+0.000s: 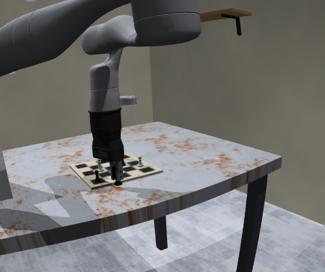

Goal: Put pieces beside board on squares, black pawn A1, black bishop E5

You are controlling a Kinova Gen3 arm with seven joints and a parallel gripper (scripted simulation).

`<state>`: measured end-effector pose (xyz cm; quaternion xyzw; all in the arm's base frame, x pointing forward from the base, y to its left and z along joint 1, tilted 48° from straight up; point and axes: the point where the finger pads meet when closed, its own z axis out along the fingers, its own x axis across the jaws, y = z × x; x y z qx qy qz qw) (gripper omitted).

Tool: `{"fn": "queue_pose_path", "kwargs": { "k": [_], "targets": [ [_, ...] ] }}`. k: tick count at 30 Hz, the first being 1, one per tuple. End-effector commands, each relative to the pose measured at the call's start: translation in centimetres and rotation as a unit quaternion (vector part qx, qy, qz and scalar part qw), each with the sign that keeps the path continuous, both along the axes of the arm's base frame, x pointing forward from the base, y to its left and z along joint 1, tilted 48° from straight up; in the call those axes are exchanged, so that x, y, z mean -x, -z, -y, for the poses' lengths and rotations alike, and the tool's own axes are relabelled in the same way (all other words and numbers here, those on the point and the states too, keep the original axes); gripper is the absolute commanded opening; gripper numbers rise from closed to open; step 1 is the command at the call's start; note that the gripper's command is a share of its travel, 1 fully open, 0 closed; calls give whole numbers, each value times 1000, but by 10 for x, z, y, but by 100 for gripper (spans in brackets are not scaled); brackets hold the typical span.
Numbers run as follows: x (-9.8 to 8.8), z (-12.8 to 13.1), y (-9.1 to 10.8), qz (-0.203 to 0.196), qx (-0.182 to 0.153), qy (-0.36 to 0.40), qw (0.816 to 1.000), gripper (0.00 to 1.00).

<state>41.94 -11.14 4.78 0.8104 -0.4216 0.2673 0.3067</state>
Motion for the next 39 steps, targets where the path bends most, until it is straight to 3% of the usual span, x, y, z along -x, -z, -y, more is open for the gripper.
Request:
{"fn": "queue_pose_path", "kwargs": {
  "k": [1,9,19,31,35,39],
  "targets": [
    [-2,-13,-12,6,0,-6,1000,0],
    [8,-52,-48,6,0,-6,1000,0],
    [12,-65,-60,6,0,-6,1000,0],
    [9,-70,-58,8,-3,-2,1000,0],
    [-6,-92,-42,23,-15,14,1000,0],
    [-29,-131,-13,51,-31,46,997,0]
  ]
}}
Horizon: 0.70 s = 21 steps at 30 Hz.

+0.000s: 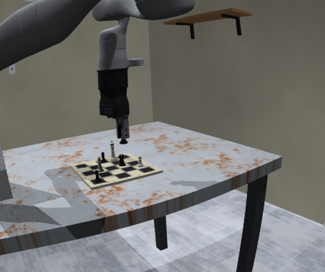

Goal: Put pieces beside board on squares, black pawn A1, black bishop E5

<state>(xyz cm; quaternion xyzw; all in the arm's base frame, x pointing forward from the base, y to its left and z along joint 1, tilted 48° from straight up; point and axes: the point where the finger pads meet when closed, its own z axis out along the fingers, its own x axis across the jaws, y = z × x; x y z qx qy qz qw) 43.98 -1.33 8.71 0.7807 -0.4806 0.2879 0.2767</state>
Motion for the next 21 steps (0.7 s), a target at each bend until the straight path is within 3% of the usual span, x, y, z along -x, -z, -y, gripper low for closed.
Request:
{"fn": "queue_pose_path", "kwargs": {
  "k": [1,3,6,12,17,21],
  "targets": [
    [-9,-33,26,-4,-9,0,1000,0],
    [-21,-55,45,14,-15,19,1000,0],
    [-21,-55,45,14,-15,19,1000,0],
    [-43,-105,92,61,-20,63,996,0],
    [-51,-128,118,90,-18,84,992,0],
    [-54,-136,128,101,-17,91,991,0]
  ]
}}
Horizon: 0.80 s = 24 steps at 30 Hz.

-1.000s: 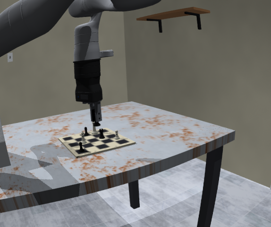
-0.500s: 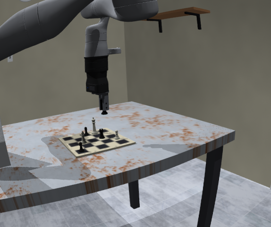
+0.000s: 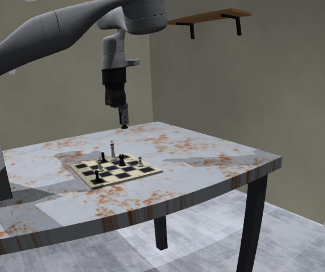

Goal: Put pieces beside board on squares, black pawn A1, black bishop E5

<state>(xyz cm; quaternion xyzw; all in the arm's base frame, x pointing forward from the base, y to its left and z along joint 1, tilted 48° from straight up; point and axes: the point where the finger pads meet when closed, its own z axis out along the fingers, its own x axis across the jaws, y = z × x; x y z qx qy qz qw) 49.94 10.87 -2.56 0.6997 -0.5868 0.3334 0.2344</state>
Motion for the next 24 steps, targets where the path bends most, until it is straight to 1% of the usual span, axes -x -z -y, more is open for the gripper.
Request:
{"fn": "queue_pose_path", "kwargs": {
  "k": [1,19,24],
  "targets": [
    [6,-14,15,-7,3,-6,1000,0],
    [6,-14,16,-7,3,-6,1000,0],
    [4,-8,22,-7,2,-6,1000,0]
  ]
}}
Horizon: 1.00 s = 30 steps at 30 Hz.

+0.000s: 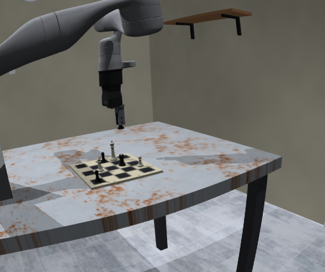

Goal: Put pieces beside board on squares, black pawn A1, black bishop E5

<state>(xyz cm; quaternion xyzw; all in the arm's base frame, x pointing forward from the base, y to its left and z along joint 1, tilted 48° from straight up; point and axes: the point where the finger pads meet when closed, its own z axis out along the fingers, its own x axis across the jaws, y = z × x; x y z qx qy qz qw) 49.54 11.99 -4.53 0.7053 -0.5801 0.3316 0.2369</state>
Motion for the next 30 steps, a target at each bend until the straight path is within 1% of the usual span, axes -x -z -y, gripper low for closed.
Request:
{"fn": "queue_pose_path", "kwargs": {
  "k": [1,10,12,20,24,30],
  "targets": [
    [-1,6,5,-1,0,1,1000,0],
    [-9,34,32,-1,0,1,1000,0],
    [-9,34,32,-1,0,1,1000,0],
    [-16,57,54,-1,0,1,1000,0],
    [-17,62,59,-1,0,1,1000,0],
    [-18,64,61,-1,0,1,1000,0]
  ]
}}
